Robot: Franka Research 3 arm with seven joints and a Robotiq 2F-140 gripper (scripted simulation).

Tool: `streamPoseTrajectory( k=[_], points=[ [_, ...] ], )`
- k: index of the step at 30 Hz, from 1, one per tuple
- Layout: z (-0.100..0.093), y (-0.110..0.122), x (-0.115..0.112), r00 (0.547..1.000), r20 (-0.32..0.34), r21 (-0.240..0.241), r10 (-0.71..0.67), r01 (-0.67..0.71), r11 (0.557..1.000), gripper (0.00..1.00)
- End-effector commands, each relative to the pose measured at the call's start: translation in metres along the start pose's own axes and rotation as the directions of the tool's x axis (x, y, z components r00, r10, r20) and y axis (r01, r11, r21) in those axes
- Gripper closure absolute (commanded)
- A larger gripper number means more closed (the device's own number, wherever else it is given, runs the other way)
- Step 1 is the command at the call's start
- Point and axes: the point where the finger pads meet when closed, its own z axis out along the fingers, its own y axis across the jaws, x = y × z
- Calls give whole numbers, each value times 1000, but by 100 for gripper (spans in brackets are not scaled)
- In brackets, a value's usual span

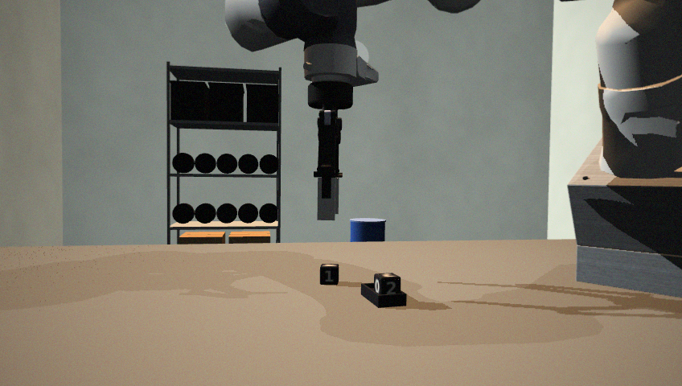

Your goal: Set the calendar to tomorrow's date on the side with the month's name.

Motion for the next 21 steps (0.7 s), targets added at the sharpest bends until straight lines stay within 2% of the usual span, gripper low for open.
streamPoseTrajectory(
  k=[1, 15, 21],
  points=[
    [-1, 0, 2, 1000, -4, 0, -10, 10, 1000, 0],
    [0, 0, 2, 1000, -4, 0, -9, 9, 1000, 0],
    [8, -1, 2, 1000, -4, 0, 3, -3, 1000, 0]
  ],
)
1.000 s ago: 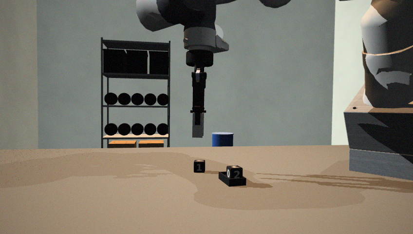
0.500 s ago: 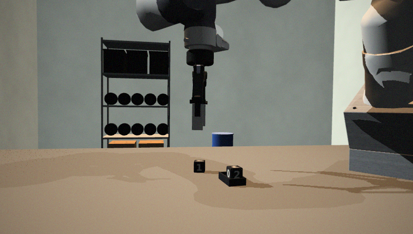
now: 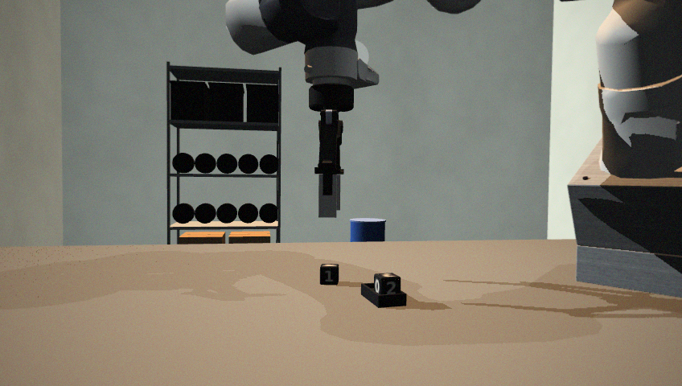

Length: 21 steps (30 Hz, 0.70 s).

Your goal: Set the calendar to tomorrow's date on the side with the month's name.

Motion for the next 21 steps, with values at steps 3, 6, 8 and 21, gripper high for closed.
streamPoseTrajectory(
  k=[3, 6, 8, 21],
  points=[
    [4, 1, 0, 1000, 2, -3, 6, -6, 1000, 72],
    [4, 1, 0, 1000, 2, -3, 6, -6, 1000, 72],
    [4, 1, 0, 1000, 2, -3, 6, -6, 1000, 72],
    [4, 1, 0, 1000, 2, -3, 6, -6, 1000, 72]
  ],
)
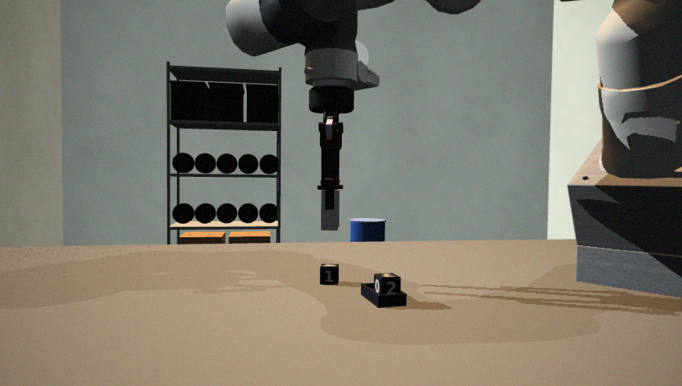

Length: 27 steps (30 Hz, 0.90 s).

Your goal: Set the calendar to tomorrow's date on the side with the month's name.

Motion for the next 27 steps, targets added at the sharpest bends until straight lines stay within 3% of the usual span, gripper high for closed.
streamPoseTrajectory(
  k=[1, 27],
  points=[
    [1, 0, -1, 1000, 2, 0, 3, -3, 1000, 72],
    [3, 0, -1, 1000, 2, 0, 3, -3, 1000, 72]
  ],
)
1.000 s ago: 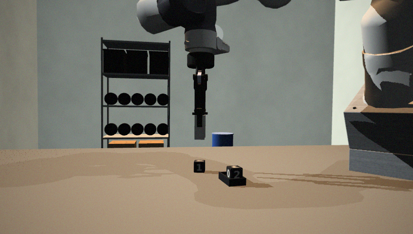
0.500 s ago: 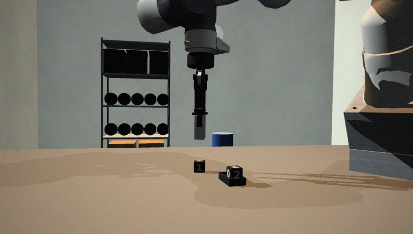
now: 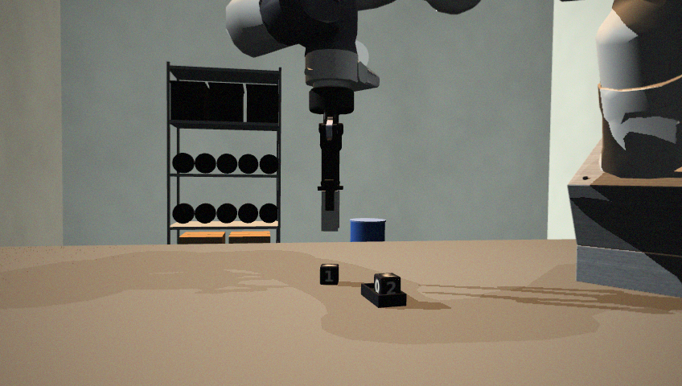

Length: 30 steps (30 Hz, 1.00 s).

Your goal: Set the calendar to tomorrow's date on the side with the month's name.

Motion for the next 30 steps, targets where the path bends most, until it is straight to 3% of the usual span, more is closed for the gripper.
streamPoseTrajectory(
  k=[1, 30],
  points=[
    [2, 0, -1, 1000, 2, 0, 4, -4, 1000, 72],
    [38, 1, -1, 1000, 2, 0, 4, -4, 1000, 72]
  ],
)
